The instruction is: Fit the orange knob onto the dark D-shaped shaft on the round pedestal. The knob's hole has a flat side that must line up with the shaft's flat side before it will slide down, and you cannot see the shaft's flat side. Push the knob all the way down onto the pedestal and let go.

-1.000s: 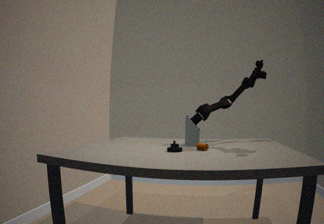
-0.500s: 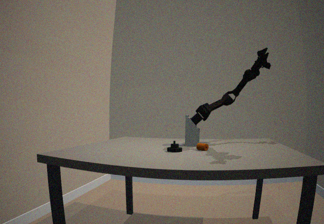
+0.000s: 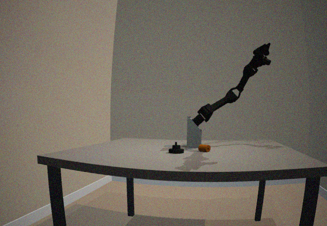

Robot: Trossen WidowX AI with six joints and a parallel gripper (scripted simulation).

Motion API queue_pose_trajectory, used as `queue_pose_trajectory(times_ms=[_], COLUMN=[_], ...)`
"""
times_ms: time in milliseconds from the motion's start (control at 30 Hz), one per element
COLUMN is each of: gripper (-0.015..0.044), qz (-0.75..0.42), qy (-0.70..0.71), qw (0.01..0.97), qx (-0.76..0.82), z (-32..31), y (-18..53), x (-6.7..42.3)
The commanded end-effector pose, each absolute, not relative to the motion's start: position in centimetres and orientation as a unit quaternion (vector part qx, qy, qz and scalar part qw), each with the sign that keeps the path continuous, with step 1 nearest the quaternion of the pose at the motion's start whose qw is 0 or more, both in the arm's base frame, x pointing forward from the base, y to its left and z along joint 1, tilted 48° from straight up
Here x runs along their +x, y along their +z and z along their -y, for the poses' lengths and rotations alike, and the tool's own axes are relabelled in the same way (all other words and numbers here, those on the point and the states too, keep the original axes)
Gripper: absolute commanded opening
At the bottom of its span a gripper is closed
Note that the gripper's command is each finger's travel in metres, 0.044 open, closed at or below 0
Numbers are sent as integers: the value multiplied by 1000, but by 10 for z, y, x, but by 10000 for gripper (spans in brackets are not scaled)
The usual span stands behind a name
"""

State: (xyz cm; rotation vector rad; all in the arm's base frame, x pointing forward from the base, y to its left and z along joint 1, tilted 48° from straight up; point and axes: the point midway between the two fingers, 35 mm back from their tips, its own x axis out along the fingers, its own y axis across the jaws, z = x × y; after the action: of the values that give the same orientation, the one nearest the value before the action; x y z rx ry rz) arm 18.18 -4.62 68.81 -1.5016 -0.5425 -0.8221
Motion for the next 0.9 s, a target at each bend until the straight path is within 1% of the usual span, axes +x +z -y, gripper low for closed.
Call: queue_pose_trajectory(times_ms=[0,267,467,667,867], gripper=[440,440,440,440,440], qz=[200,130,73,1,-83], qy=[-276,-128,-9,113,231], qw=[670,739,779,816,840], qx=[-660,-649,-623,-567,-483], z=[53,53,44,31,14], y=[645,554,472,380,284], x=[245,335,386,417,427])
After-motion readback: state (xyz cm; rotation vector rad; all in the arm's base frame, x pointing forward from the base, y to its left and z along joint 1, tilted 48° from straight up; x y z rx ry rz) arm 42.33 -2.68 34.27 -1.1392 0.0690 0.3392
